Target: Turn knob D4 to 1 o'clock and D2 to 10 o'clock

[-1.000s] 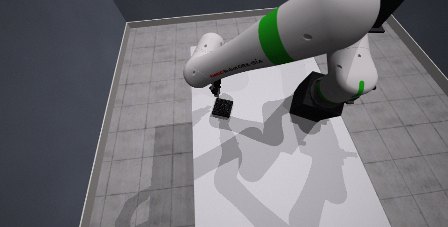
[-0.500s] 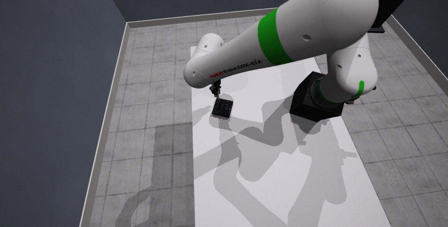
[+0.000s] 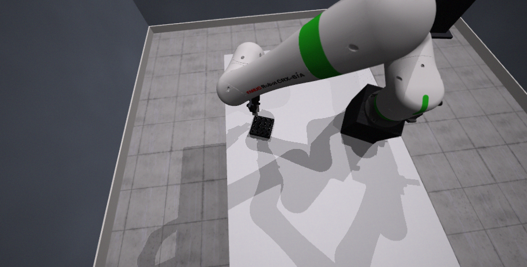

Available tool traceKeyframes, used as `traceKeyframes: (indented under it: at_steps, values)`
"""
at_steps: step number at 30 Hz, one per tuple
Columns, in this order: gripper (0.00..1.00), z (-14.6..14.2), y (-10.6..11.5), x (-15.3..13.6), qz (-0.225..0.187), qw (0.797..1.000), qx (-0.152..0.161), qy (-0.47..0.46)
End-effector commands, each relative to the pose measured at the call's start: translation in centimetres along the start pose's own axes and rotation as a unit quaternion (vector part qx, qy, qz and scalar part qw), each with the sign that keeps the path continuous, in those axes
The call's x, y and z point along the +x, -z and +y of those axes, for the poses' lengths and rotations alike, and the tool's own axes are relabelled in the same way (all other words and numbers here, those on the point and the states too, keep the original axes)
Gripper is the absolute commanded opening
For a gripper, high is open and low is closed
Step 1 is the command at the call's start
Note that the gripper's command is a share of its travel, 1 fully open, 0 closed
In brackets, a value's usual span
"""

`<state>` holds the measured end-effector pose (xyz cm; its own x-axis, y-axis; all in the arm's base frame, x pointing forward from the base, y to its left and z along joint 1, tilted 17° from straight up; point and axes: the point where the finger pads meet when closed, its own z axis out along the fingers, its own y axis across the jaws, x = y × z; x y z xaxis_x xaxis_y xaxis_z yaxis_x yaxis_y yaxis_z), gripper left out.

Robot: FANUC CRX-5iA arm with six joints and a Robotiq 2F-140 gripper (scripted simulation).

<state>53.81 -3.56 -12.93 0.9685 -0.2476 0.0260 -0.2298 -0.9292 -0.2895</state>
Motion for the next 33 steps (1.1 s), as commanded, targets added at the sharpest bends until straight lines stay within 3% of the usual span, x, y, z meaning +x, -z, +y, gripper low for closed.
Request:
traceKeyframes:
  at_steps: [1,33]
  values:
    - [0.12,0.0,-0.4,0.0,0.000,1.000,0.000,0.000]
    - [0.12,0.0,-2.9,0.0,0.000,1.000,0.000,0.000]
